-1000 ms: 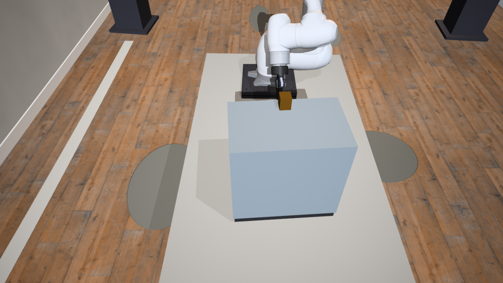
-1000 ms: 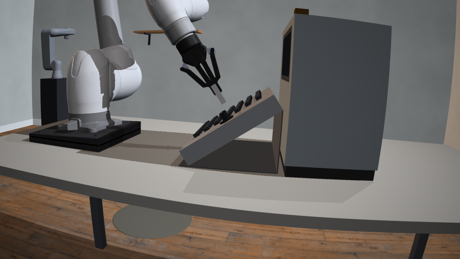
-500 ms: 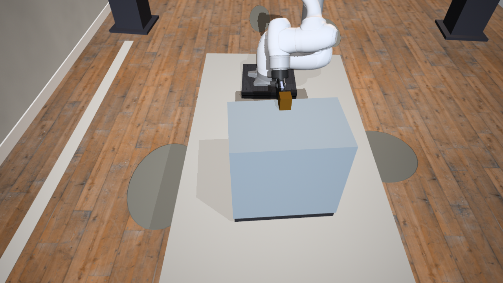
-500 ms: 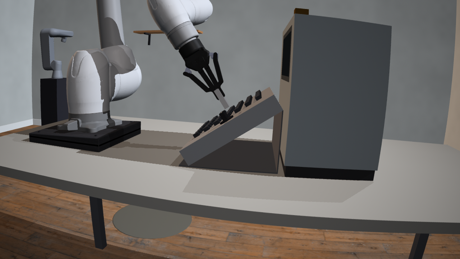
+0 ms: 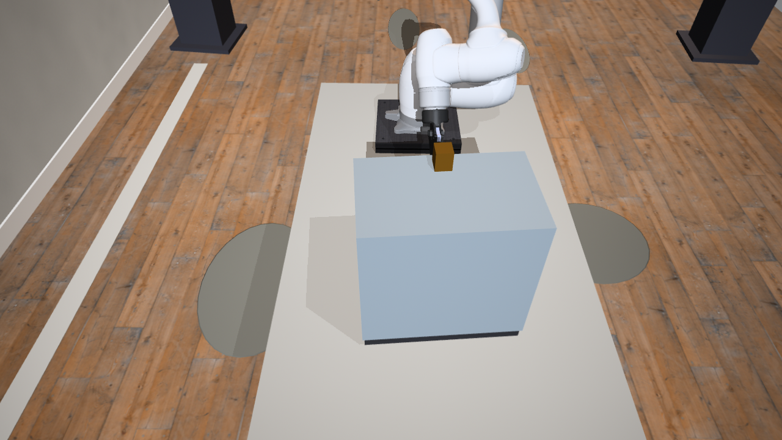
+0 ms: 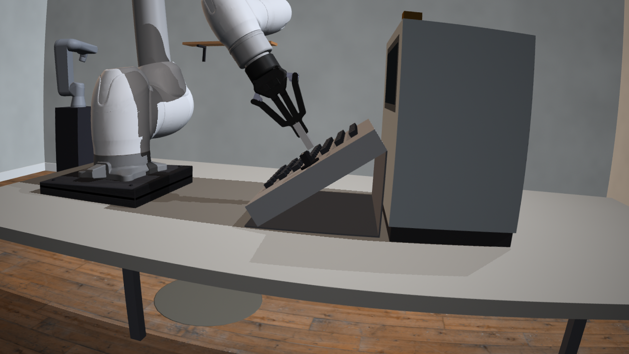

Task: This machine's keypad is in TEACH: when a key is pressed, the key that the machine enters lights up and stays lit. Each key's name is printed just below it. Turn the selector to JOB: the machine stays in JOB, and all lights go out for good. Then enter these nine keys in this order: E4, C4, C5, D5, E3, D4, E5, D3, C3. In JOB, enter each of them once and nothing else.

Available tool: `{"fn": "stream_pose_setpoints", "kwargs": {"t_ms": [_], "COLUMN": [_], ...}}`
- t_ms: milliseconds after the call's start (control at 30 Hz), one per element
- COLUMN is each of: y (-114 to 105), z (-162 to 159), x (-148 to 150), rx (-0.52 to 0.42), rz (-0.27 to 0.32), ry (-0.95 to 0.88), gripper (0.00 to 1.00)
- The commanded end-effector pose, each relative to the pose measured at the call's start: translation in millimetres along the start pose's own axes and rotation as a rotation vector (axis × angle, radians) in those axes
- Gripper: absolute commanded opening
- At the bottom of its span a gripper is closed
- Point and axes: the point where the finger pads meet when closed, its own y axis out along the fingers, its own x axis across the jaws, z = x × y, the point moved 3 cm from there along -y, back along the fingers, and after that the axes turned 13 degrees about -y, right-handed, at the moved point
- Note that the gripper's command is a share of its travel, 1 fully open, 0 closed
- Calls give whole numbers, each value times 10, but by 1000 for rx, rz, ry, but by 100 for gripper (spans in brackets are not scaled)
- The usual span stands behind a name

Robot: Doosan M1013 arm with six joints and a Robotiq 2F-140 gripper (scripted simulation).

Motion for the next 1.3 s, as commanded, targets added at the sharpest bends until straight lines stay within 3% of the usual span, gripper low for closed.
{"fn": "stream_pose_setpoints", "kwargs": {"t_ms": [0,1267], "y": [0,127], "z": [0,0], "x": [0,0], "rx": [0,0], "rz": [0,0], "ry": [0,0], "gripper": [0,0]}}
